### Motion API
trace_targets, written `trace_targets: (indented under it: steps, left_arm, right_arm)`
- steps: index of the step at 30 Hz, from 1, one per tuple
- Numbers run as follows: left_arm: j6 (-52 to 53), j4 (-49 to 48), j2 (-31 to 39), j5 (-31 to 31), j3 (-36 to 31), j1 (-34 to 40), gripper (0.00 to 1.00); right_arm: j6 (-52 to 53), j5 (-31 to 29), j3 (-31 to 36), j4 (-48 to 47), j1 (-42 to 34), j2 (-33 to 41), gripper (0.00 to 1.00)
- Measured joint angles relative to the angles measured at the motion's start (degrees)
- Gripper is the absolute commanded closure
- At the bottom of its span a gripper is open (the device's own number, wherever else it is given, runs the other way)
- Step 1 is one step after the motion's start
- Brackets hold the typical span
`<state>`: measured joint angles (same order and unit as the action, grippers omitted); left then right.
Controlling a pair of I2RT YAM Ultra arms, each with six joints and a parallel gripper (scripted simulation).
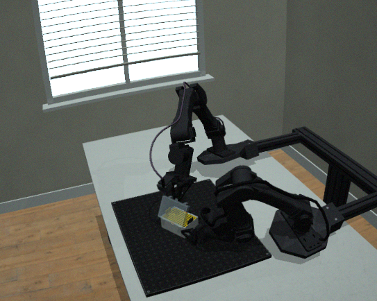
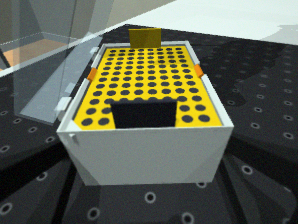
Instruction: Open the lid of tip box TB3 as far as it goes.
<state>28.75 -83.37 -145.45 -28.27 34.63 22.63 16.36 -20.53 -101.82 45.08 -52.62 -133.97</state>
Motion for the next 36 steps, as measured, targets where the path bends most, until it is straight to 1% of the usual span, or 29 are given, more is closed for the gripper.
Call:
trace_targets:
  steps: [14,18,25,30,36]
  left_arm:
    - [0.02,0.00,0.00,0.00,-0.02,-0.02,0.16]
    - [0.13,-0.17,0.02,-0.22,0.00,0.00,0.16]
    - [0.20,-0.55,0.02,-0.22,0.00,-0.02,0.16]
    - [0.20,-0.52,0.00,0.22,-0.02,-0.04,0.16]
    - [0.17,-0.37,0.00,0.61,-0.02,-0.02,0.16]
  right_arm:
    - [0.09,-0.35,0.00,-1.09,0.00,0.02,0.88]
    - [0.04,-0.52,-1.25,-1.18,0.07,-0.33,0.88]
    - [-0.63,-0.55,-7.87,0.61,0.76,-3.61,0.88]
    - [-1.29,-0.33,-16.13,5.09,1.38,-8.11,0.88]
    - [-1.53,0.04,-21.38,9.55,1.57,-10.80,0.88]
